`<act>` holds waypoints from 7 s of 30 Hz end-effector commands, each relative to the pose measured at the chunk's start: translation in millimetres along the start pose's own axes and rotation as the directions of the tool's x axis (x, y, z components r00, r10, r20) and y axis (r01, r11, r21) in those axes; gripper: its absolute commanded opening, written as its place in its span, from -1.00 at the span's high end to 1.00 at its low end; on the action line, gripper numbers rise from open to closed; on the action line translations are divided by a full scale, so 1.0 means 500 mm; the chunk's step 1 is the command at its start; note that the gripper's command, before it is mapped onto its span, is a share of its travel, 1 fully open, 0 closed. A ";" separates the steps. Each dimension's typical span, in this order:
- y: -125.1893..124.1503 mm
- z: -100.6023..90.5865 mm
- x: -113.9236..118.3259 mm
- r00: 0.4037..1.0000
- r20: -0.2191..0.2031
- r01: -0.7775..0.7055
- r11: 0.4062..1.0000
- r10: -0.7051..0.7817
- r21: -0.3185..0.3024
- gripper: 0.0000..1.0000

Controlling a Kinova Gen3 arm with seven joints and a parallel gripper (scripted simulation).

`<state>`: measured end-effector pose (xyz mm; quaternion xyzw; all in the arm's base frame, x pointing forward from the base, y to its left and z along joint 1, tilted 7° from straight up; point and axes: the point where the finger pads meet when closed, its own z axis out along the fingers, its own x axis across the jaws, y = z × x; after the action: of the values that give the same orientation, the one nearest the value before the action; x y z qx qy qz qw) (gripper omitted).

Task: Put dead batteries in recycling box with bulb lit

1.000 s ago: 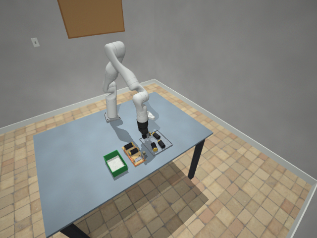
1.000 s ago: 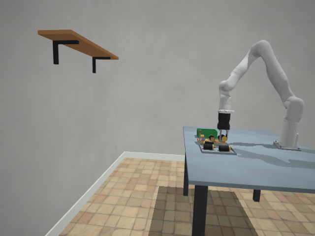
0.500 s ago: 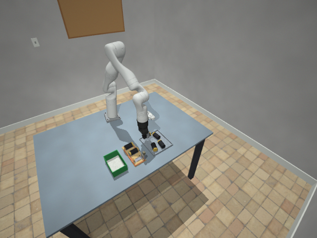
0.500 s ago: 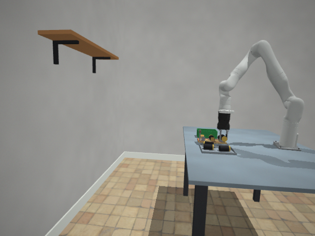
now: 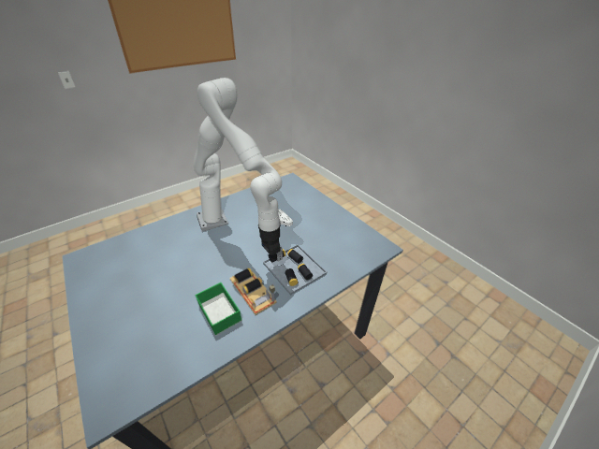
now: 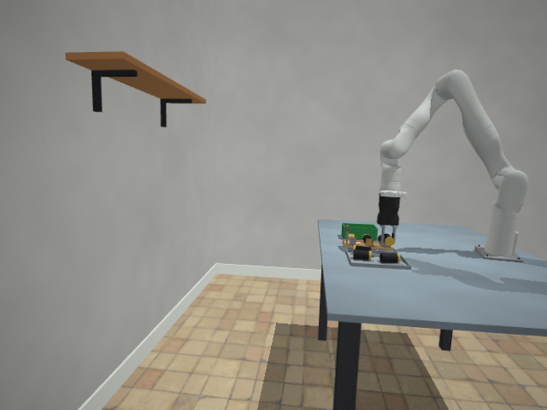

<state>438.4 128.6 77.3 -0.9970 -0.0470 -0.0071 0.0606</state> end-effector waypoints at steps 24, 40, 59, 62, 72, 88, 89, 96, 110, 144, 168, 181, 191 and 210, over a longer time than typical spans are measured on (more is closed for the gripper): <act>0.000 0.020 0.001 1.000 -0.002 0.000 1.000 0.000 0.000 -0.15; 0.000 0.088 0.001 1.000 -0.002 0.000 1.000 0.000 0.000 -0.15; 0.000 0.088 0.001 1.000 -0.002 0.000 1.000 0.000 0.000 -0.81; 0.000 0.088 0.001 1.000 -0.002 0.000 1.000 0.000 0.000 -0.81; 0.000 0.084 0.001 1.000 -0.002 0.000 1.000 0.000 0.000 -0.81; 0.000 -0.024 0.001 1.000 -0.002 0.000 1.000 0.000 0.000 -0.81; 0.000 -0.030 0.001 1.000 -0.002 0.000 1.000 0.000 0.000 -0.81; 0.000 -0.042 0.001 1.000 -0.002 0.000 1.000 0.000 0.000 -0.81; 0.000 -0.114 0.001 1.000 -0.002 0.000 1.000 0.000 0.000 -0.81; -0.166 -0.172 0.018 1.000 -0.002 0.000 1.000 0.000 0.000 -0.81; -0.167 -0.172 0.018 1.000 -0.002 0.021 1.000 -0.021 0.000 -0.81; -0.167 -0.172 0.018 0.997 -0.002 0.082 0.997 -0.082 0.000 -0.81; -0.167 -0.172 0.018 0.987 -0.002 0.158 0.987 -0.158 0.000 -0.81; -0.167 -0.172 0.018 0.917 -0.002 0.398 0.917 -0.398 -0.001 -0.81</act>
<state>437.4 201.9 172.8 -0.9686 -0.2414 -0.0194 0.0570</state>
